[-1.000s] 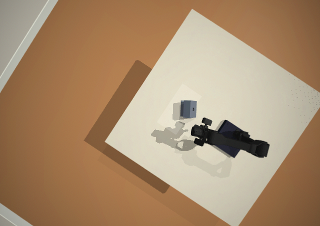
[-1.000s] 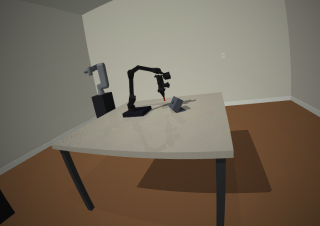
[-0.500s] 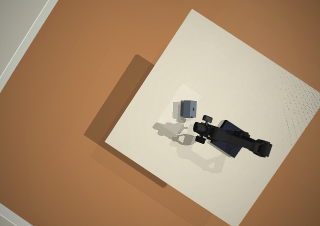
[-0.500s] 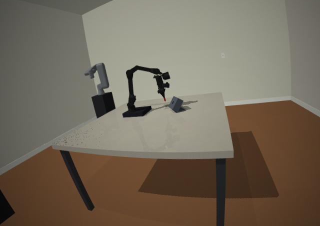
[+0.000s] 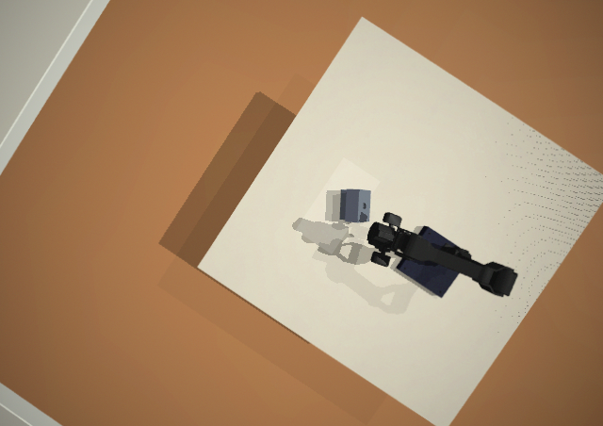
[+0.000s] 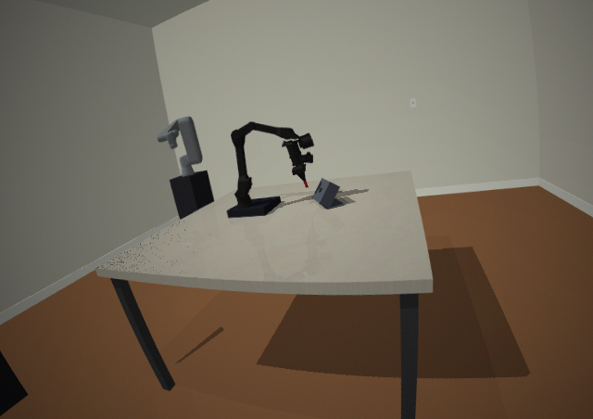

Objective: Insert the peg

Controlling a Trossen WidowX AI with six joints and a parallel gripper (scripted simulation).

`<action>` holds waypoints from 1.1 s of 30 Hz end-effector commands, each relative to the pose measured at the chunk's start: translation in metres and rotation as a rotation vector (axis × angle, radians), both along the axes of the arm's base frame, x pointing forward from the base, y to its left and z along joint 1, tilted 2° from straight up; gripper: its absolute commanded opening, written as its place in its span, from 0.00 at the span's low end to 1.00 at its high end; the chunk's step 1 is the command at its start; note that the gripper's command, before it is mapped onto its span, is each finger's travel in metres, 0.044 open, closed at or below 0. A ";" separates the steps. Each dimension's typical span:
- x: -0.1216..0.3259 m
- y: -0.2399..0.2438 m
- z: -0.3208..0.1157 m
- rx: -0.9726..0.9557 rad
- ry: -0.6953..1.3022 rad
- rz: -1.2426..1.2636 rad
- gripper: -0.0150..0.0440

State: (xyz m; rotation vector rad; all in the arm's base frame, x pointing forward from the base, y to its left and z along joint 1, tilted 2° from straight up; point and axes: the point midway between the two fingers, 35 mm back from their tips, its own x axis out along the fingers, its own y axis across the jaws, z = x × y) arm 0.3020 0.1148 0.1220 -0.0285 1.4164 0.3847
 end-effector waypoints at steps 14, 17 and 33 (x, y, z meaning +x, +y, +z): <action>0.005 -0.017 0.002 0.069 -0.069 0.022 0.25; 0.006 -0.020 0.002 0.079 -0.081 0.025 0.25; 0.010 -0.036 0.003 0.127 -0.151 0.041 0.25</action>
